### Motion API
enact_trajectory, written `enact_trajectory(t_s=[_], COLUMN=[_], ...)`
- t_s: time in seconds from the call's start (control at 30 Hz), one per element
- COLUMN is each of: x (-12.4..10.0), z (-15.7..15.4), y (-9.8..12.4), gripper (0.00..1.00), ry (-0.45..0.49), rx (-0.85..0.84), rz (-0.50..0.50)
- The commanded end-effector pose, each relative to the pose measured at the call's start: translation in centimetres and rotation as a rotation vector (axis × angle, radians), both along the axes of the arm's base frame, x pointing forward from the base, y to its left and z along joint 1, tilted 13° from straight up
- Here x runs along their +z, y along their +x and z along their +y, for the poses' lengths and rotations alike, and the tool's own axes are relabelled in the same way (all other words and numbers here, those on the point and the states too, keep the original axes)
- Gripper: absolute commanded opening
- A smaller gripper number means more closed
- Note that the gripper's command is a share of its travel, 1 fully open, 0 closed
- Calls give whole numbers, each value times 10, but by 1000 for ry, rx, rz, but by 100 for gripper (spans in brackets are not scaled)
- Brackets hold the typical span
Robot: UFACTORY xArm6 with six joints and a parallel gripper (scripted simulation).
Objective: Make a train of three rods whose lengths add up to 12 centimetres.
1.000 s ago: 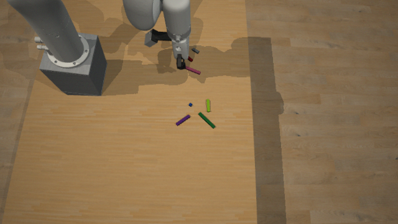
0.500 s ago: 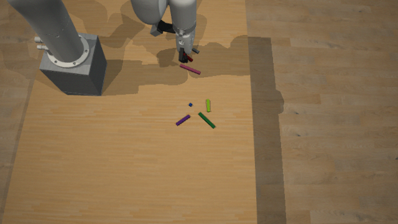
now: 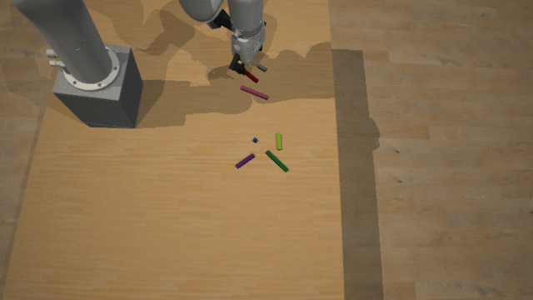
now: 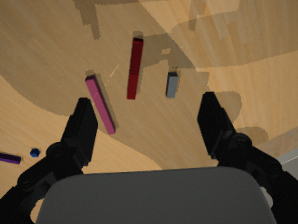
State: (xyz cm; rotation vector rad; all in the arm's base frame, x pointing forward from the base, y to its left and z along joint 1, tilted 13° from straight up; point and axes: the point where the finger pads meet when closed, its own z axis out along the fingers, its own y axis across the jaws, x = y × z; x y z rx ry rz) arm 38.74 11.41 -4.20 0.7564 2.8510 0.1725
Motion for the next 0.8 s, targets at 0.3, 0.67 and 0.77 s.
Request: enact_trajectory(t_s=[0.3, 0.67, 0.77], x=[-2, -3, -3], z=[-11, -17, -17], y=[-9, -11, -11], gripper=[100, 100, 100], ry=[-9, -10, -10], rx=[-231, -278, -278], rz=[-2, -10, -10])
